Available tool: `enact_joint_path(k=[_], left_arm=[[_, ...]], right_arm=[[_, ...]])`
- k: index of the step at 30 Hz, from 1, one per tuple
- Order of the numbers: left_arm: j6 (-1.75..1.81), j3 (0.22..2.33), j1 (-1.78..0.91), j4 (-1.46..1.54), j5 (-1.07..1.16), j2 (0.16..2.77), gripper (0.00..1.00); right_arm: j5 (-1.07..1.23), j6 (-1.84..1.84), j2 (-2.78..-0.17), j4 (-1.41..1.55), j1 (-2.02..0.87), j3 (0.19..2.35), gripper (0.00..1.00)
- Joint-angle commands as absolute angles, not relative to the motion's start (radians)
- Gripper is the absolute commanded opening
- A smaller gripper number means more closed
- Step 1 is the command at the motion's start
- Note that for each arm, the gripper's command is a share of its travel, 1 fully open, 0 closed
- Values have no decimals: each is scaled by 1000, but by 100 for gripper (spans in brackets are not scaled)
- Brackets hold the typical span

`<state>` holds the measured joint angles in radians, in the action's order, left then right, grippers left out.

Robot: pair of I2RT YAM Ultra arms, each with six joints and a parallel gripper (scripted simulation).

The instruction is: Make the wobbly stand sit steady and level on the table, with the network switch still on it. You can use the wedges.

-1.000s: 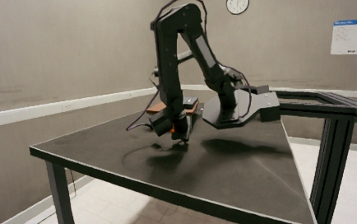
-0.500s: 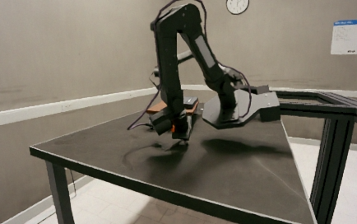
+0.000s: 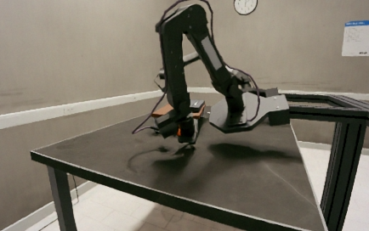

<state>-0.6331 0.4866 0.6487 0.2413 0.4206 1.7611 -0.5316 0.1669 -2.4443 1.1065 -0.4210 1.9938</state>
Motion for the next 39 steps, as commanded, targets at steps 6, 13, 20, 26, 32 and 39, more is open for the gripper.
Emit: enact_joint_path(k=[6, 13, 20, 26, 32, 39], left_arm=[[-631, 474, 627, 216, 433, 1788, 0], [-597, 452, 610, 192, 420, 1770, 0], [-582, 439, 596, 175, 417, 1783, 0], [-571, 469, 587, 162, 425, 1784, 0], [-559, 431, 576, 152, 417, 1796, 0], [-560, 444, 564, 139, 426, 1798, 0]], right_arm=[[-531, 157, -2446, 1079, -440, 2002, 0], [-531, 157, -2446, 1079, -440, 2002, 0], [-531, 157, -2446, 1079, -440, 2002, 0], [-531, 157, -2446, 1079, -440, 2002, 0], [-531, 157, -2446, 1079, -440, 2002, 0], [-531, 157, -2446, 1079, -440, 2002, 0]])
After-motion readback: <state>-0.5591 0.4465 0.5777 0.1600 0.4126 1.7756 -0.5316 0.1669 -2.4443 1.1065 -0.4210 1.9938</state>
